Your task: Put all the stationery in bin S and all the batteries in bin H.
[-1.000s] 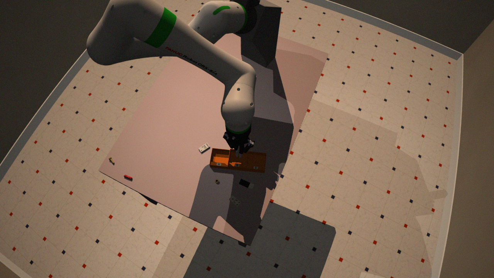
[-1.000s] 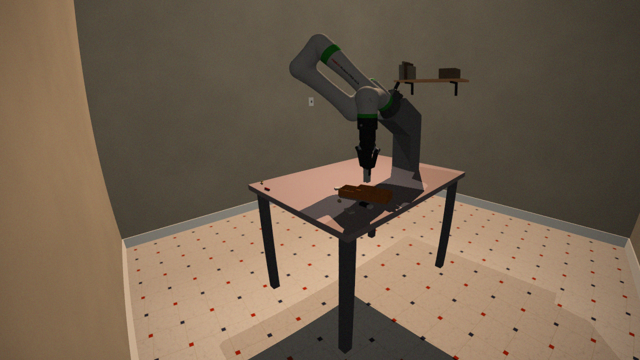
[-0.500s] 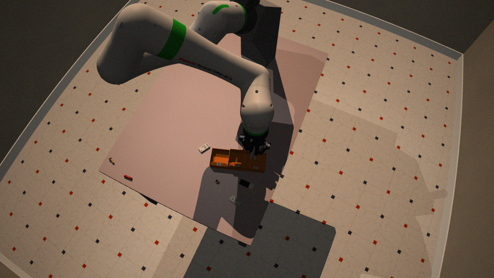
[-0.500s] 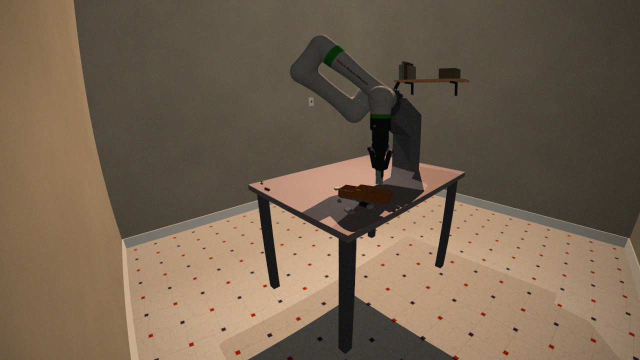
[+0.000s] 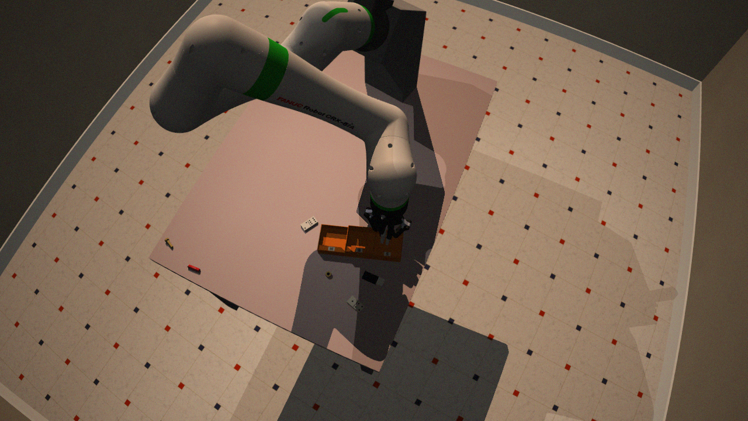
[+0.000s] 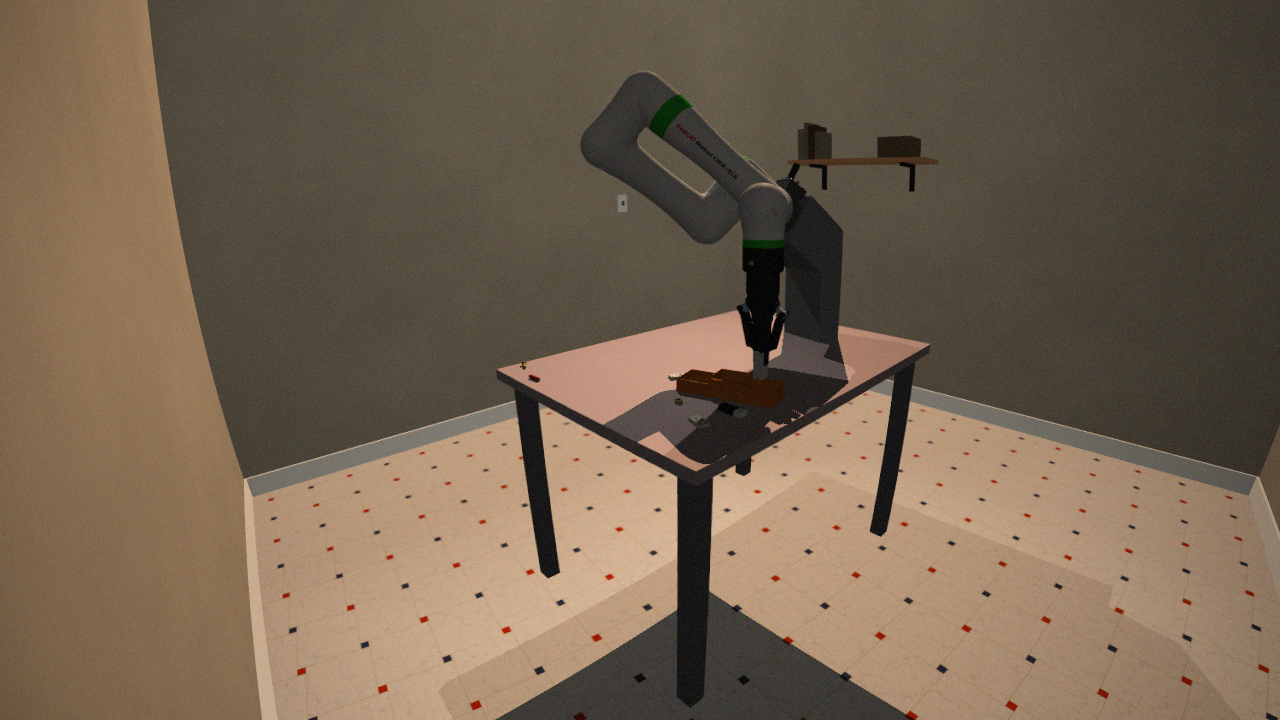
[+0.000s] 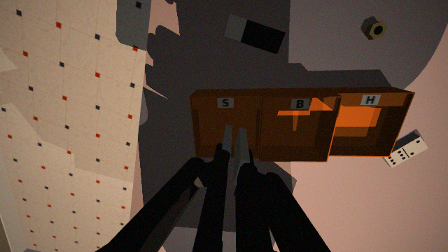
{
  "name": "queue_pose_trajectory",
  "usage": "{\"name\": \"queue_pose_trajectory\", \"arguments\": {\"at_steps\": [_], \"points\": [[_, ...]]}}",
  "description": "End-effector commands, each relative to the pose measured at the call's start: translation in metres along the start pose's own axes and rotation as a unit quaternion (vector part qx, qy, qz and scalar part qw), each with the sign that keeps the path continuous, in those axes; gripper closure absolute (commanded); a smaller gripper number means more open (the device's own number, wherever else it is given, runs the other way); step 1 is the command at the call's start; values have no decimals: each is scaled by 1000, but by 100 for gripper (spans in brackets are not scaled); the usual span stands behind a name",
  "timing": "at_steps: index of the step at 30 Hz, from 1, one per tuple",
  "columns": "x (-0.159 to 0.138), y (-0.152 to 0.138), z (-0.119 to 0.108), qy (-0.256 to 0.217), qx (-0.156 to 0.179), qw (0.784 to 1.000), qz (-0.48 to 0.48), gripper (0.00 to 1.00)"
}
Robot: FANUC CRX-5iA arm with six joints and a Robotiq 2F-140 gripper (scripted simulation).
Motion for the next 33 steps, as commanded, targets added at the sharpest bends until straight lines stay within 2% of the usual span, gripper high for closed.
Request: {"name": "queue_pose_trajectory", "arguments": {"at_steps": [1, 13, 33], "points": [[0, 0, 8, 1, 0, 1000, 0, 85], [0, 0, 35, 1, 0, 1000, 0, 85], [0, 0, 35, 1, 0, 1000, 0, 85]]}}
Point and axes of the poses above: the point where the finger pads meet when closed, its own z axis out along the fingers, its own y axis across the jaws, x = y × z, the point moved 4 cm from there along -z, back along the fingers, and after that the axes turned 8 degrees about -z, right-handed, at the moved point
